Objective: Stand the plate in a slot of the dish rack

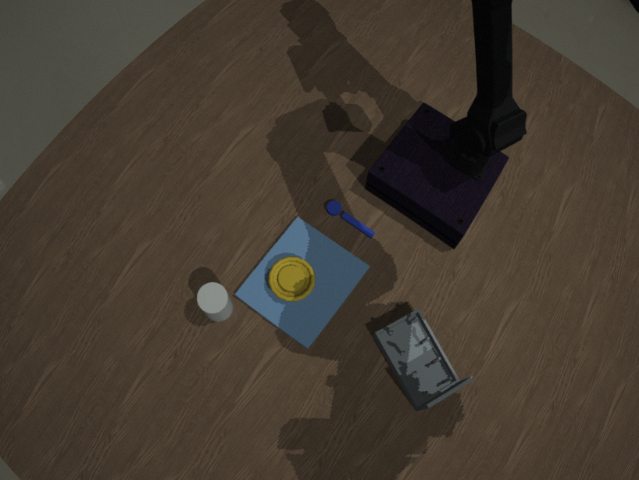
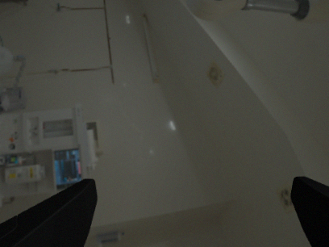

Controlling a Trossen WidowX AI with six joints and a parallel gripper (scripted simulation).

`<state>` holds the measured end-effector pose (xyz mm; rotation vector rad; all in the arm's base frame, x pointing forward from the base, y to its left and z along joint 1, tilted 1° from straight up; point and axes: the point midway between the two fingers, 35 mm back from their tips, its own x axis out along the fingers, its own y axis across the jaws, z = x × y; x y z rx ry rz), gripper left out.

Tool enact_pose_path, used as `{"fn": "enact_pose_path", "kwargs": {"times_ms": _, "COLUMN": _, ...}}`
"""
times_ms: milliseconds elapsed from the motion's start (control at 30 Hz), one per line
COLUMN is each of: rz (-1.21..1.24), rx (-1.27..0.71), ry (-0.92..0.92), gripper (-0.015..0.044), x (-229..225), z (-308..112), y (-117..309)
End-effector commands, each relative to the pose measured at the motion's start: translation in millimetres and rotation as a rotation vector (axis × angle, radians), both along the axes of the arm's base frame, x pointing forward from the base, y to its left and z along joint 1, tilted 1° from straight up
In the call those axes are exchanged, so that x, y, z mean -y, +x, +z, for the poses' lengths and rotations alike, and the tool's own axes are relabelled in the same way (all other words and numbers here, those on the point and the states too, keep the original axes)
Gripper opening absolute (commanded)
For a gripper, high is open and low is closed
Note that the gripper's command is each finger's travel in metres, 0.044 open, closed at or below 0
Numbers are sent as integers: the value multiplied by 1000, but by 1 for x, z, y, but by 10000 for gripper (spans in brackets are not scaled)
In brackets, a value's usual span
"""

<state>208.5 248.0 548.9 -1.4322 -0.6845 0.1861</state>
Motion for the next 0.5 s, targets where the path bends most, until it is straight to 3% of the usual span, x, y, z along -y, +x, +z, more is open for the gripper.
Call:
{"fn": "enact_pose_path", "kwargs": {"times_ms": 0, "rz": -22, "rx": -63, "ry": -20, "gripper": 400, "x": -3, "z": -17, "y": 21}}
{"fn": "enact_pose_path", "kwargs": {"times_ms": 467, "rz": -123, "rx": -296, "ry": -48, "gripper": 400, "x": 14, "z": -71, "y": 86}}
